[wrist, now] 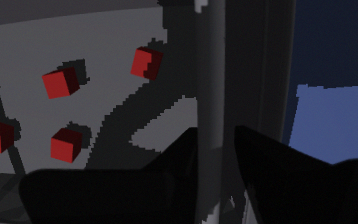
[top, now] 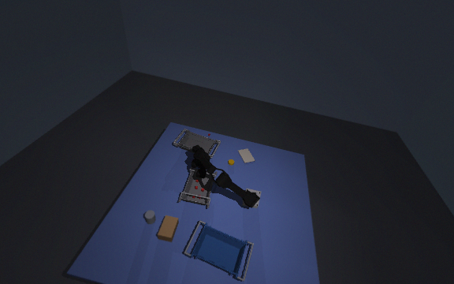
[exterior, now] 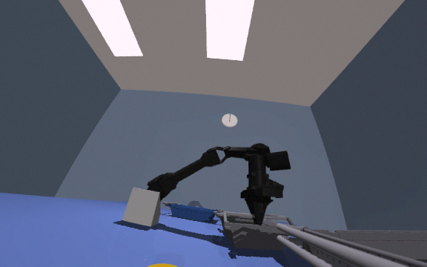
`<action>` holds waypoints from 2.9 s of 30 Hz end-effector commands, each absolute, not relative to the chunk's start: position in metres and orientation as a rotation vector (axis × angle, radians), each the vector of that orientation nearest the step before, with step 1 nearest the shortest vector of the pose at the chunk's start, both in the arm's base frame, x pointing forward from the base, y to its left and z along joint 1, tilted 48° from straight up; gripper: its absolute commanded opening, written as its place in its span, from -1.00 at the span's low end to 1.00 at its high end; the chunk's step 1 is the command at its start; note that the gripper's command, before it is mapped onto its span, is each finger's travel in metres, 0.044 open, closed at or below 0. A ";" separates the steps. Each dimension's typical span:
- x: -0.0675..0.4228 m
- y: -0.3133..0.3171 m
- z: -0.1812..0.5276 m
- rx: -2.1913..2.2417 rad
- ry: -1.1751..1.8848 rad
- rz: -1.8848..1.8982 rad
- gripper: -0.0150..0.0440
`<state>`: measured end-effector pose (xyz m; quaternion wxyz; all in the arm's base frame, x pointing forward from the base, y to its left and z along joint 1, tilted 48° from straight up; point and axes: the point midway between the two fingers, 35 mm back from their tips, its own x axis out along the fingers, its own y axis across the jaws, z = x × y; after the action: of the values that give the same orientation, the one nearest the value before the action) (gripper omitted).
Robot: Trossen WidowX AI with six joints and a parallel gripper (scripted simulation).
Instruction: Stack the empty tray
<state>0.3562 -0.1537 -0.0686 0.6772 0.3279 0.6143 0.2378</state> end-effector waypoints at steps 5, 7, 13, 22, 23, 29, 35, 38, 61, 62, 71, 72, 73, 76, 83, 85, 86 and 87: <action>0.356 -0.151 -0.063 0.746 1.379 0.529 -0.20; 0.355 -0.157 -0.058 0.746 1.379 0.528 -0.20; 0.351 -0.178 -0.042 0.745 1.379 0.528 -0.20; 0.352 -0.173 -0.045 0.753 1.377 0.526 -0.20; 0.352 -0.173 -0.045 0.753 1.377 0.526 -0.20; 0.352 -0.173 -0.045 0.753 1.377 0.526 -0.20; 0.352 -0.173 -0.045 0.753 1.377 0.526 -0.20; 0.352 -0.173 -0.045 0.753 1.377 0.526 -0.46; 0.352 -0.173 -0.045 0.751 1.378 0.528 -0.49; 0.352 -0.173 -0.045 0.751 1.378 0.528 -0.49; 0.352 -0.173 -0.045 0.751 1.378 0.528 -0.49; 0.352 -0.173 -0.045 0.751 1.378 0.528 -0.49; 0.352 -0.173 -0.045 0.751 1.378 0.528 -0.49; 0.352 -0.173 -0.045 0.751 1.378 0.528 -0.49; 0.352 -0.173 -0.045 0.751 1.378 0.528 -0.49; 0.352 -0.173 -0.045 0.751 1.378 0.528 -0.49; 0.352 -0.173 -0.045 0.751 1.378 0.528 -0.49; 0.352 -0.173 -0.045 0.751 1.378 0.528 -0.49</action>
<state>0.3521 -0.1729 -0.0446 0.6764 0.3341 0.6129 0.2351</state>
